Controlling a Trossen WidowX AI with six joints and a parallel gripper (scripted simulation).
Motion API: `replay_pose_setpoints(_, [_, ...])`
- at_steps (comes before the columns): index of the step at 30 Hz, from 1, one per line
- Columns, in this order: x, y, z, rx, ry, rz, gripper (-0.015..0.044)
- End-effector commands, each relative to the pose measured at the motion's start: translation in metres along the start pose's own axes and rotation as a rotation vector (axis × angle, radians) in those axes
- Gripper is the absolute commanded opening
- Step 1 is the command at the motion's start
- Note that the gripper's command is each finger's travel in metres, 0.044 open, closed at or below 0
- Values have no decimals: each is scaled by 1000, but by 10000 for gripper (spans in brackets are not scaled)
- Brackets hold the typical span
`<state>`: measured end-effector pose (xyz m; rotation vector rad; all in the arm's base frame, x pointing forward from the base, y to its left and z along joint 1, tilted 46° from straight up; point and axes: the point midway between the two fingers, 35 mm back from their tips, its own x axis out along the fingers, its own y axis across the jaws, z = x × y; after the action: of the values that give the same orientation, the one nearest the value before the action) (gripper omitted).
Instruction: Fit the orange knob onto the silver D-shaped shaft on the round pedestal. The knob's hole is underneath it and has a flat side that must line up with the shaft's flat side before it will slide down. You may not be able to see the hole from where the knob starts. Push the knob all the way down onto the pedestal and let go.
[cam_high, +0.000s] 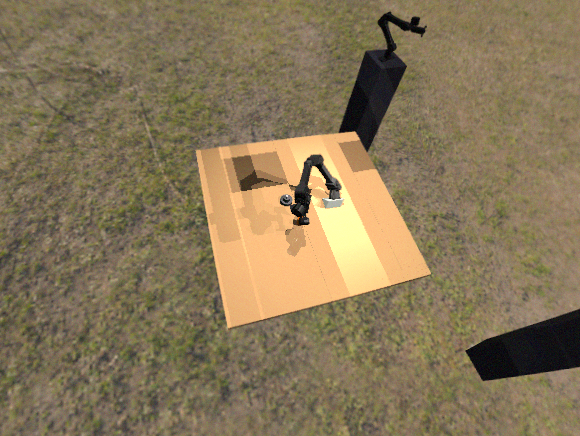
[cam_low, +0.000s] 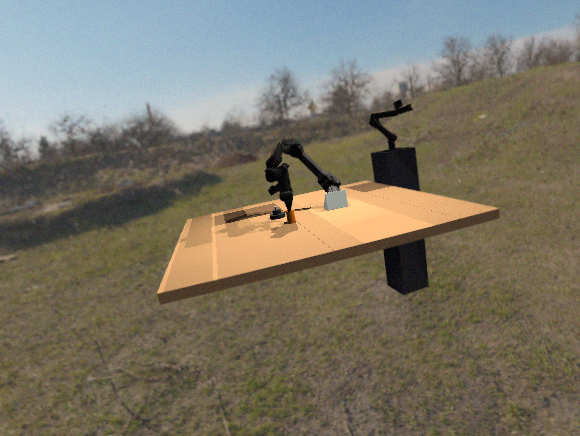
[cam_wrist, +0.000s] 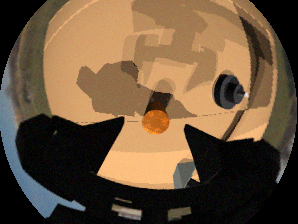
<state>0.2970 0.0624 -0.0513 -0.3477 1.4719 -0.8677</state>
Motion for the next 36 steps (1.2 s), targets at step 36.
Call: replay_pose_setpoints(36, [55,-2,-1,-4,-4,-7,361])
